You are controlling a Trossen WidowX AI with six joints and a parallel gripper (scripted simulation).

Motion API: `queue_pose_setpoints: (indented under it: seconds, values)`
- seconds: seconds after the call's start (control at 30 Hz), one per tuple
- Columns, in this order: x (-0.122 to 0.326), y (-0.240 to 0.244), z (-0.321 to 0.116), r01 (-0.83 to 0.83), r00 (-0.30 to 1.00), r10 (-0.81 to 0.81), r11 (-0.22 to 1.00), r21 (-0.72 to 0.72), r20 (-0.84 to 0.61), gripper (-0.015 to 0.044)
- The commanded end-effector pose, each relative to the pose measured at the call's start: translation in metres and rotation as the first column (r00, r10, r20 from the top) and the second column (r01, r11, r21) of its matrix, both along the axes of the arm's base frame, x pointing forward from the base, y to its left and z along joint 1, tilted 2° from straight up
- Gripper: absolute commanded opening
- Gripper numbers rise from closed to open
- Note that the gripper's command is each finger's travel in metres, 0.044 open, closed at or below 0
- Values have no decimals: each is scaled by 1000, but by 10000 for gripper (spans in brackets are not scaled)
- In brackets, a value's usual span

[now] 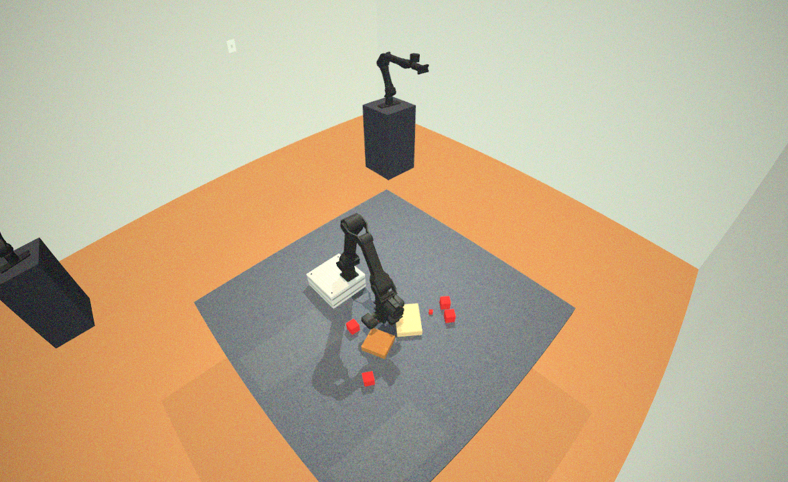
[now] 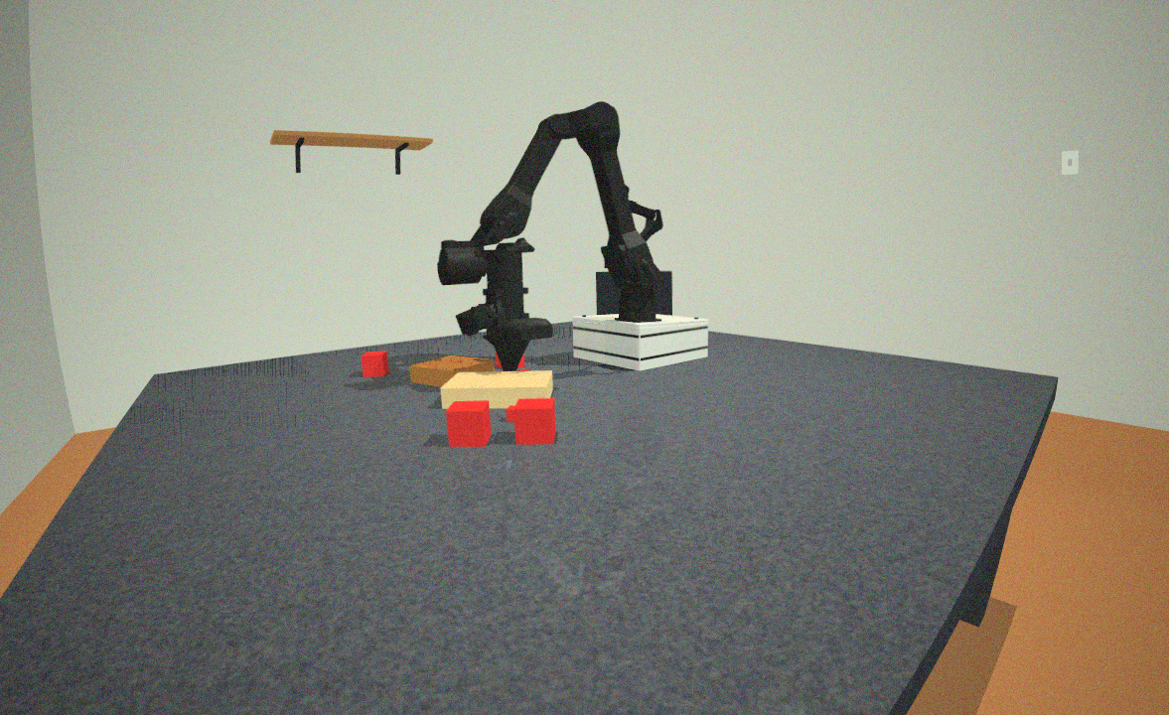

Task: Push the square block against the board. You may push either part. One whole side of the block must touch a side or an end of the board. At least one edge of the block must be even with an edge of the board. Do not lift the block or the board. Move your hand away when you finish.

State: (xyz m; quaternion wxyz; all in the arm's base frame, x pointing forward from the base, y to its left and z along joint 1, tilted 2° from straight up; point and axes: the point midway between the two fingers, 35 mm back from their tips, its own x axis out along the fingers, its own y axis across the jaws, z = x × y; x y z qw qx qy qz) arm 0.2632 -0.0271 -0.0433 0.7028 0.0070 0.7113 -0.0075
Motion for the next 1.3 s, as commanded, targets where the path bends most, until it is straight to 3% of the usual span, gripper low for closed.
queue_pose_setpoints:
  seconds: [0.0,1.27]
  values:
    - [-7,-1,0,0,1000,0,1000,-4,-1,0]
    - [-66,0,0,0,1000,0,1000,-4,-6,0]
